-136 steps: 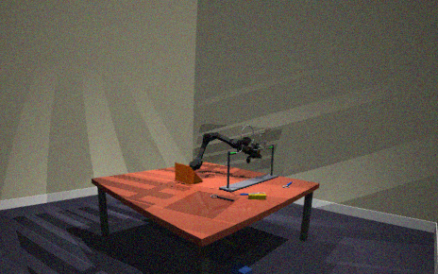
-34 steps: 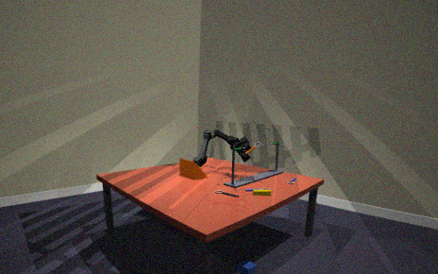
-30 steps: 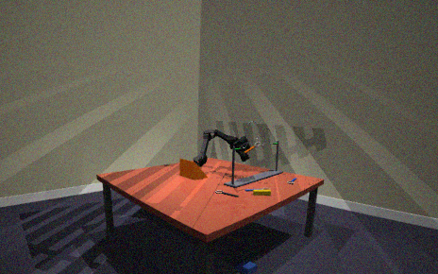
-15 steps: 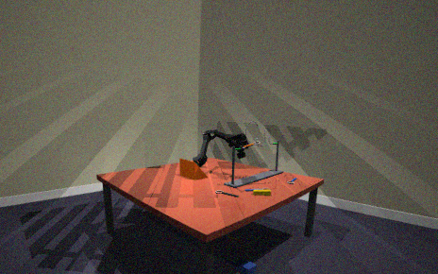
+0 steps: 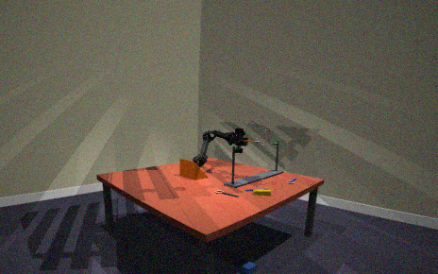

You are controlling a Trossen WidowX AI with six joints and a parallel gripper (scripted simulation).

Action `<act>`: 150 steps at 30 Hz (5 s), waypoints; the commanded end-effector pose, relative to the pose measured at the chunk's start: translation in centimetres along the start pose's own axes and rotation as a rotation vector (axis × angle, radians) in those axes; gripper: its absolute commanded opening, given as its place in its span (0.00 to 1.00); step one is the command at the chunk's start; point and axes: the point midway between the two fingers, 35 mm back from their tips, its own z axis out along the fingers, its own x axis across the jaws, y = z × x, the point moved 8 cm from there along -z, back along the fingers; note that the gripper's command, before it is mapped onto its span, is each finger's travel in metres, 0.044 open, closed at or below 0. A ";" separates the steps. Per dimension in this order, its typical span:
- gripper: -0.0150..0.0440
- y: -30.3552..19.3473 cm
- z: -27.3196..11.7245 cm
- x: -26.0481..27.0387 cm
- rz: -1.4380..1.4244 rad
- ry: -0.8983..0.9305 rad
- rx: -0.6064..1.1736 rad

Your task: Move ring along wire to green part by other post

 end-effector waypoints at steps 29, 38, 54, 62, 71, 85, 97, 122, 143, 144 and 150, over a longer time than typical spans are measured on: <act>0.00 1.0 -0.2 -5.3 -0.348 -0.211 -0.018; 0.00 1.3 -0.4 -6.1 -0.346 -0.213 -0.018; 0.00 1.6 -0.5 -6.5 -0.220 -0.148 -0.008; 0.00 1.7 -0.5 -6.5 -0.135 -0.103 -0.002; 0.00 1.8 -0.5 -6.6 -0.037 -0.051 0.006; 0.00 1.9 -0.6 -6.7 0.115 0.030 0.019; 0.00 2.0 -0.6 -6.9 0.246 0.100 0.030; 0.00 2.1 -0.6 -7.1 0.516 0.245 0.053; 0.00 2.1 -0.6 -7.4 0.743 0.365 0.075; 0.00 2.1 -0.6 -7.4 0.754 0.371 0.076; 0.00 2.1 -0.6 -7.5 0.819 0.405 0.082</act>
